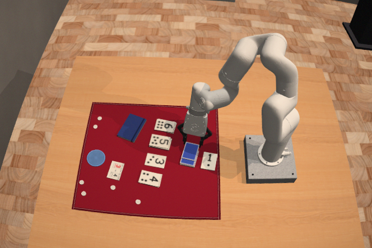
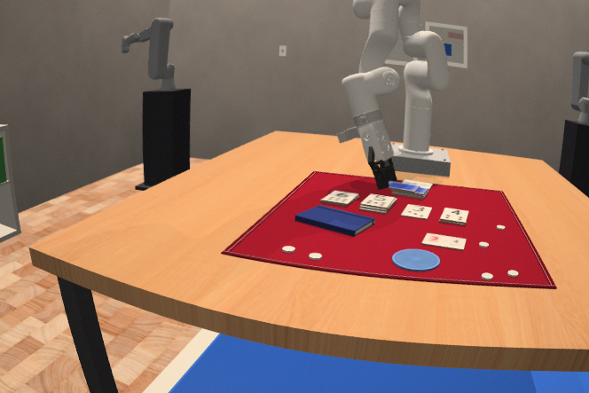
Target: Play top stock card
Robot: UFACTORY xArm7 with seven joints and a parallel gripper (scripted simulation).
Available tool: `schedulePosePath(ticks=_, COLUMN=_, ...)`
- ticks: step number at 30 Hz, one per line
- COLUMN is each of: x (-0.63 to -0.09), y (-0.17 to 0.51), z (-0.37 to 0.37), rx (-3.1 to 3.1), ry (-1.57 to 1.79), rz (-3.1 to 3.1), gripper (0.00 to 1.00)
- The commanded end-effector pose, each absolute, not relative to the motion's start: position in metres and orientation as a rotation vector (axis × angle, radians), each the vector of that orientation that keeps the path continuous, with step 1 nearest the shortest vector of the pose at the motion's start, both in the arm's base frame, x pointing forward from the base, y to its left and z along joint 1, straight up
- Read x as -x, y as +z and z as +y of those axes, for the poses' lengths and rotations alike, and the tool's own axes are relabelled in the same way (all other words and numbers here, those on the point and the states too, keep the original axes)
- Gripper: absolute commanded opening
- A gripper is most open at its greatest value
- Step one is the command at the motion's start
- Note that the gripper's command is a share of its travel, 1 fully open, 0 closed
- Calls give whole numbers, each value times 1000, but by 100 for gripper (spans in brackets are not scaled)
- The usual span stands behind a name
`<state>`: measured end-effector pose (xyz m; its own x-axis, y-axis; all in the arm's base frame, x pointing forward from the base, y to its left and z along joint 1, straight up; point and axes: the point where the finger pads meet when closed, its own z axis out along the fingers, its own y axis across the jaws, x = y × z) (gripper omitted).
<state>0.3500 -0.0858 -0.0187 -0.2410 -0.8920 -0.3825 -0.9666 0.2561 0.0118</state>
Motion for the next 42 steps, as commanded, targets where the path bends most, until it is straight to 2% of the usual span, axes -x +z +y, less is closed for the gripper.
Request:
schedulePosePath(ticks=1, x=-351, y=-18, z=-86, rx=1715, ry=350, rz=2233, gripper=74)
schedulePosePath(ticks=26, x=-351, y=-3, z=-87, rx=1715, ry=350, rz=2233, gripper=74)
schedulePosePath(ticks=42, x=-351, y=40, z=-87, rx=1715, ry=350, rz=2233, gripper=74)
